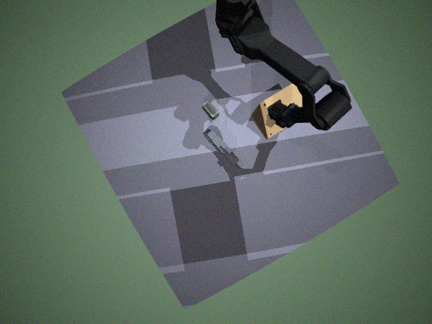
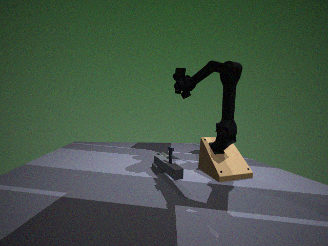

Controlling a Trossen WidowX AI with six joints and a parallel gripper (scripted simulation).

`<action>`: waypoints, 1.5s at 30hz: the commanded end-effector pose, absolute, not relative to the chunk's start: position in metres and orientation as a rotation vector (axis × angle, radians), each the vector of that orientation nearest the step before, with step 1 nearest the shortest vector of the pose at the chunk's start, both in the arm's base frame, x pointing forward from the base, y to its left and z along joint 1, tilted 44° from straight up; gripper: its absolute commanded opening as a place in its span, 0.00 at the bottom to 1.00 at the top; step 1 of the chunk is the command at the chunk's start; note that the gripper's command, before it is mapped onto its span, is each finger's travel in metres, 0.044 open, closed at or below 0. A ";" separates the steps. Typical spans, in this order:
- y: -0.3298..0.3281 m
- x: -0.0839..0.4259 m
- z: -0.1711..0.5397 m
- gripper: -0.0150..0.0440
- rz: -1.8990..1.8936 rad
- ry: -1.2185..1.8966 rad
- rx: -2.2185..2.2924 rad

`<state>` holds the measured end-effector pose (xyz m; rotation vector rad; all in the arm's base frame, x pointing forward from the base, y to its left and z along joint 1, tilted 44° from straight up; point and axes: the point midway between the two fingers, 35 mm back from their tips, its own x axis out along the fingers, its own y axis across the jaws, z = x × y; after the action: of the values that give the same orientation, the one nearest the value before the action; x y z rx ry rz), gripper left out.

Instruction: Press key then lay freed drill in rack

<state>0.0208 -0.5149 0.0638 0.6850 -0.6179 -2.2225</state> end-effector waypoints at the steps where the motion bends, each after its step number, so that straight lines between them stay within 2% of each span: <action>1: -0.515 0.021 0.064 0.89 -2.223 -0.618 0.685; 9: -0.515 0.023 0.063 0.53 -2.218 -0.598 0.688; 15: -0.497 0.104 0.038 0.26 -1.986 0.005 0.733; 22: -0.431 0.196 0.008 0.25 -1.512 0.650 0.700; 29: -0.334 0.256 -0.006 0.25 -0.958 1.081 0.621; 37: -0.208 0.285 0.005 0.25 -0.293 1.356 0.535; 45: -0.084 0.280 0.047 0.25 0.362 1.429 0.499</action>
<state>0.2891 -0.1432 0.0256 0.5008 1.4108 0.0583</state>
